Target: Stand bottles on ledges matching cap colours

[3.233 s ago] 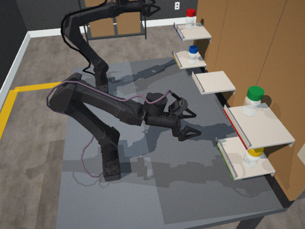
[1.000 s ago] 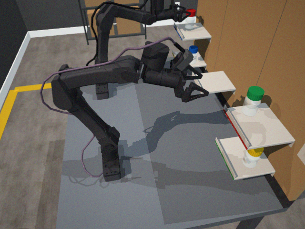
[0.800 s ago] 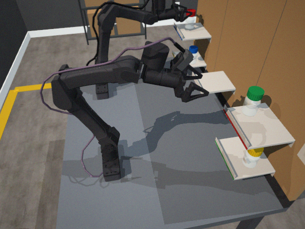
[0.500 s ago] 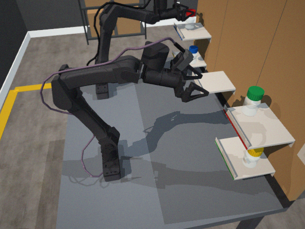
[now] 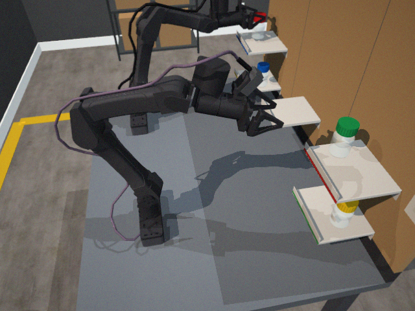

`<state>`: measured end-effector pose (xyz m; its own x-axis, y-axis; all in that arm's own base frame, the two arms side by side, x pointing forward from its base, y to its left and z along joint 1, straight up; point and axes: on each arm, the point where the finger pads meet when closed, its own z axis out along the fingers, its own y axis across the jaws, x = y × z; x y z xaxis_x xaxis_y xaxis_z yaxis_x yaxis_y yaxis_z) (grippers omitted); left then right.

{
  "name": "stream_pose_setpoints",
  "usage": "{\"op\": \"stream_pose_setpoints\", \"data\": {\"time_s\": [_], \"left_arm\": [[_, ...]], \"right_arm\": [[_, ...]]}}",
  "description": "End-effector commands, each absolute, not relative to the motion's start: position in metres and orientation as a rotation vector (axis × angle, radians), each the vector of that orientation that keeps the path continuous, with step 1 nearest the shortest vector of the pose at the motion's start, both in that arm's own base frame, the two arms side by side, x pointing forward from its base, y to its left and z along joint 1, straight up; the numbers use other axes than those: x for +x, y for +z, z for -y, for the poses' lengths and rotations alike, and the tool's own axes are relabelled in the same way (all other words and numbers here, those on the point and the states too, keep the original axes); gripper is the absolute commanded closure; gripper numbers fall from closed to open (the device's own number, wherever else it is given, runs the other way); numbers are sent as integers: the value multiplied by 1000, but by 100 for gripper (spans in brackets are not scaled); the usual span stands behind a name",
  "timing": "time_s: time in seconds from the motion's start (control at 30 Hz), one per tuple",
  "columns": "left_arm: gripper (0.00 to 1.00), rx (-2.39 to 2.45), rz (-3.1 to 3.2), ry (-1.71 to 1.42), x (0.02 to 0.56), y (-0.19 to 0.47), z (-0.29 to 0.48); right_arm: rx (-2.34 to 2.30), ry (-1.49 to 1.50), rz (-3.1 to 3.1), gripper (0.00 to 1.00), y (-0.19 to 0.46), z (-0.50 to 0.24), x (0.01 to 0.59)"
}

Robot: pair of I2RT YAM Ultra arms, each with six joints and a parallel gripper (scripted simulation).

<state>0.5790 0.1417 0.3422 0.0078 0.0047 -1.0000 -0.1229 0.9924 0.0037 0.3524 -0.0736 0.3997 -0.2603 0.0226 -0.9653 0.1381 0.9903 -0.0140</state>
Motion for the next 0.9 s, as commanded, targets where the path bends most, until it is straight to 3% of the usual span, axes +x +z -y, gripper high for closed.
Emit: {"op": "stream_pose_setpoints", "data": {"time_s": [0.0,0.17,0.4,0.87], "left_arm": [[19,-96,-1560,90,583,347,-137],[19,-45,-1421,95,572,392,-125],[19,-75,-1317,80,546,406,-122],[19,-79,-1417,100,528,330,-136]], "right_arm": [[116,-119,-1750,19,421,74,360],[98,-114,-1646,19,413,75,398],[82,-90,-1621,19,372,75,445],[62,-54,-1635,19,314,73,507]]}}
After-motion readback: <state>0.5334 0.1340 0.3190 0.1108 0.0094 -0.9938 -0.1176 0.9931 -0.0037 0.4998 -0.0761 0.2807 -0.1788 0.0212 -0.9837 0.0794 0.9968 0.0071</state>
